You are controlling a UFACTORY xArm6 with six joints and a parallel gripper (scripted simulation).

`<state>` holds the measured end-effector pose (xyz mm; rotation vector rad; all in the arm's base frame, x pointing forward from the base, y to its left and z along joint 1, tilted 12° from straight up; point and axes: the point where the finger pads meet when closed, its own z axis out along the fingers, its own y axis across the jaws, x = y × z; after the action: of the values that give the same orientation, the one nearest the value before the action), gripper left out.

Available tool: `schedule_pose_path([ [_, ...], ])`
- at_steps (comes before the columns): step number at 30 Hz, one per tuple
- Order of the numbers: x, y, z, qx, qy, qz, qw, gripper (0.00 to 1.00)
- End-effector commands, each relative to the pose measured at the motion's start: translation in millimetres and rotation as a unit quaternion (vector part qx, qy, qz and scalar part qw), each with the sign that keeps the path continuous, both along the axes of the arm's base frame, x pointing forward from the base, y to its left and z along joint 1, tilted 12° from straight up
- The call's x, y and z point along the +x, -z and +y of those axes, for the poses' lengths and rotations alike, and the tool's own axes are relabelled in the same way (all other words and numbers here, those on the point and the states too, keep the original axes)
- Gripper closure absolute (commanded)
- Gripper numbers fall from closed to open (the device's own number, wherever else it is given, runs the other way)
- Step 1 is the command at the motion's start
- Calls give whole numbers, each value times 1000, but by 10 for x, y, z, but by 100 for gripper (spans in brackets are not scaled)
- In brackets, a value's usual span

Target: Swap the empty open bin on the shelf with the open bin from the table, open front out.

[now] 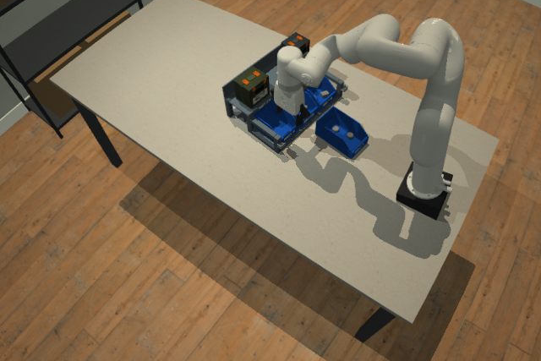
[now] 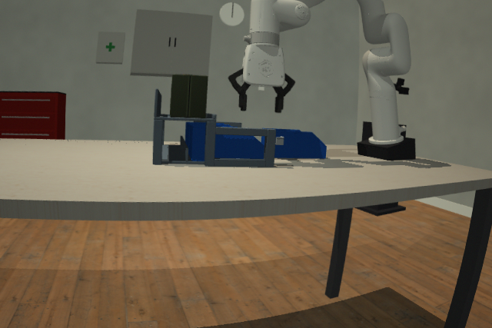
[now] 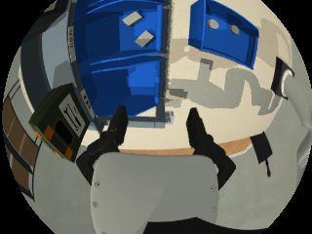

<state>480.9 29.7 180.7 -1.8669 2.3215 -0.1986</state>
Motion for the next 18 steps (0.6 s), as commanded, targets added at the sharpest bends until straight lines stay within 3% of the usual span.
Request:
schedule_pose_path([
  [1,11,-17,1,0,0,-2,1000,5],
  [18,37,102,0,0,0,-2,1000,5],
])
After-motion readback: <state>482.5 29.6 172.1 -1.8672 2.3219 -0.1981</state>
